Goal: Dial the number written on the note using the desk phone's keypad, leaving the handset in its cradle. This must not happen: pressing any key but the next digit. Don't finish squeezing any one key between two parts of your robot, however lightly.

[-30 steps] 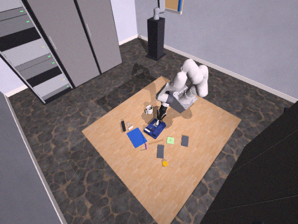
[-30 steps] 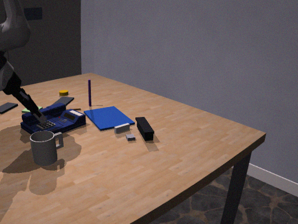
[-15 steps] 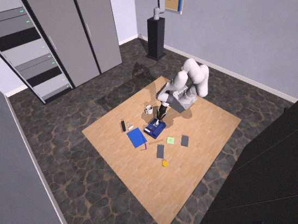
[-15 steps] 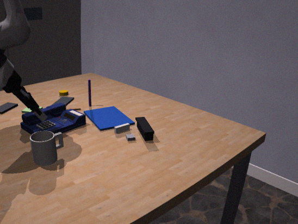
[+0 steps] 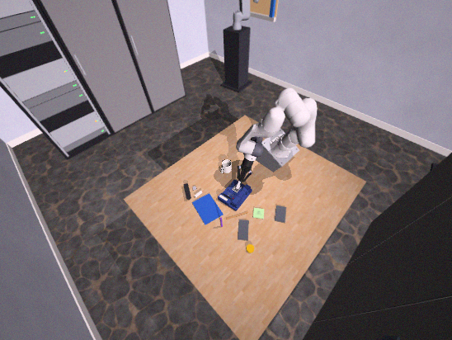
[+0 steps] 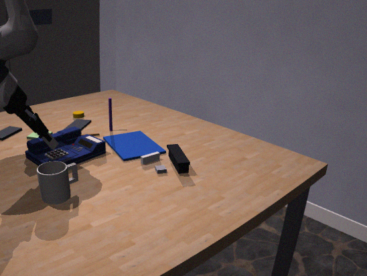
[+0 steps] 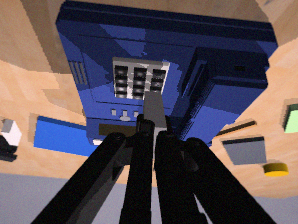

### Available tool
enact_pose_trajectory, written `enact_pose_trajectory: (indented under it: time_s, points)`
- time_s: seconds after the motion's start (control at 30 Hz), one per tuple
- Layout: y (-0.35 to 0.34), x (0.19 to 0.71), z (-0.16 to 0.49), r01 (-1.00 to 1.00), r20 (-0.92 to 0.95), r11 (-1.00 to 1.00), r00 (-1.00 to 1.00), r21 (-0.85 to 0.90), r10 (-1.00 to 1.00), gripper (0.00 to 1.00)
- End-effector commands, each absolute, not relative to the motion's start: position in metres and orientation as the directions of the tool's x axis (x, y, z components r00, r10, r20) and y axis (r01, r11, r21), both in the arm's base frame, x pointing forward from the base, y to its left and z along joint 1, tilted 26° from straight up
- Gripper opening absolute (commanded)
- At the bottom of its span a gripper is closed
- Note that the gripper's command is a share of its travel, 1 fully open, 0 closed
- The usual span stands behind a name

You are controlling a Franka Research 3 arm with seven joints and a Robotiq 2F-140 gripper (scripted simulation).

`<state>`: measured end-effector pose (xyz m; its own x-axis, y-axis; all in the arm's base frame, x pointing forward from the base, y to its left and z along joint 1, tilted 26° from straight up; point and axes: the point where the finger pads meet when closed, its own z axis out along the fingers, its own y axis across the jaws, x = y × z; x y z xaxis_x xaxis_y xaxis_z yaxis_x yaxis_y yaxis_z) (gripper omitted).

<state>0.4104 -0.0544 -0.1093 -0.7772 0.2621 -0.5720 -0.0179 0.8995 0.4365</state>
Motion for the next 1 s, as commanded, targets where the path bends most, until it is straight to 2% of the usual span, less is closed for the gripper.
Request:
enact_pose_trajectory:
  time_s: [0.0, 0.97]
  points:
    - [-0.0590, 0.4098, -0.1117, -0.010, -0.567, 0.898, -0.779, 0.441, 0.269, 0.00]
    - [-0.0639, 0.4103, -0.1211, -0.010, -0.567, 0.898, -0.779, 0.441, 0.269, 0.00]
